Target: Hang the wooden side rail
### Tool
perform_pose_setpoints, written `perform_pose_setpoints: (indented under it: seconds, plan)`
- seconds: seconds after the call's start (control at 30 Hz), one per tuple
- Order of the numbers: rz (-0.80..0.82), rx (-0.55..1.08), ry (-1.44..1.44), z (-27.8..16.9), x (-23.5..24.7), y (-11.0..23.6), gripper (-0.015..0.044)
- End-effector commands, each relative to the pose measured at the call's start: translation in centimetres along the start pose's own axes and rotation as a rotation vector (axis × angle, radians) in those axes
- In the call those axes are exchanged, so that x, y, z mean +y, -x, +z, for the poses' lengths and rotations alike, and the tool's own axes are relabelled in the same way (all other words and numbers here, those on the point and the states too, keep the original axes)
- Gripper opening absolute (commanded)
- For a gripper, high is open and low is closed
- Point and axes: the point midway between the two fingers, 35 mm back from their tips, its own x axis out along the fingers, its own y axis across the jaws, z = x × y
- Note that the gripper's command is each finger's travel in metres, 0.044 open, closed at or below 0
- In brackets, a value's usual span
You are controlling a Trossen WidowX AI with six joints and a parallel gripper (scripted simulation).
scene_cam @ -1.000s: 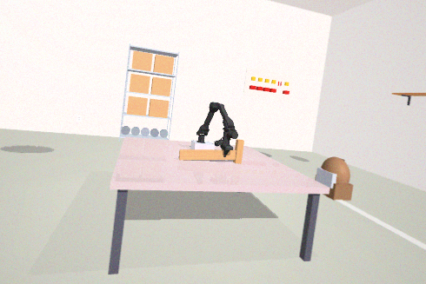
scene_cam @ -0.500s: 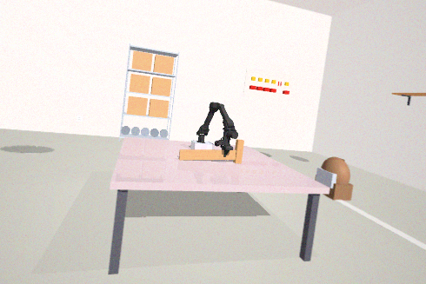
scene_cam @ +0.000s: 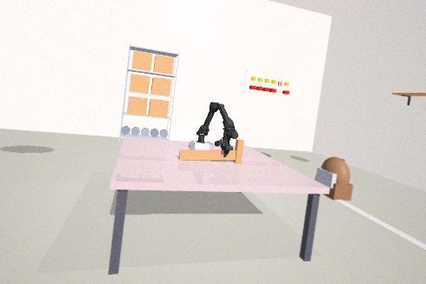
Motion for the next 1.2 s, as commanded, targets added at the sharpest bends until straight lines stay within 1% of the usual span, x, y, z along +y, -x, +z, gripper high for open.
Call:
perform_pose_setpoints:
  seconds: [0.0, 1.17]
  plan:
    - [0.005, 0.004, 0.002, -0.06, 0.10, -0.01, 0.0000]
    - [0.005, 0.004, 0.002, -0.06, 0.10, -0.59, 0.0000]
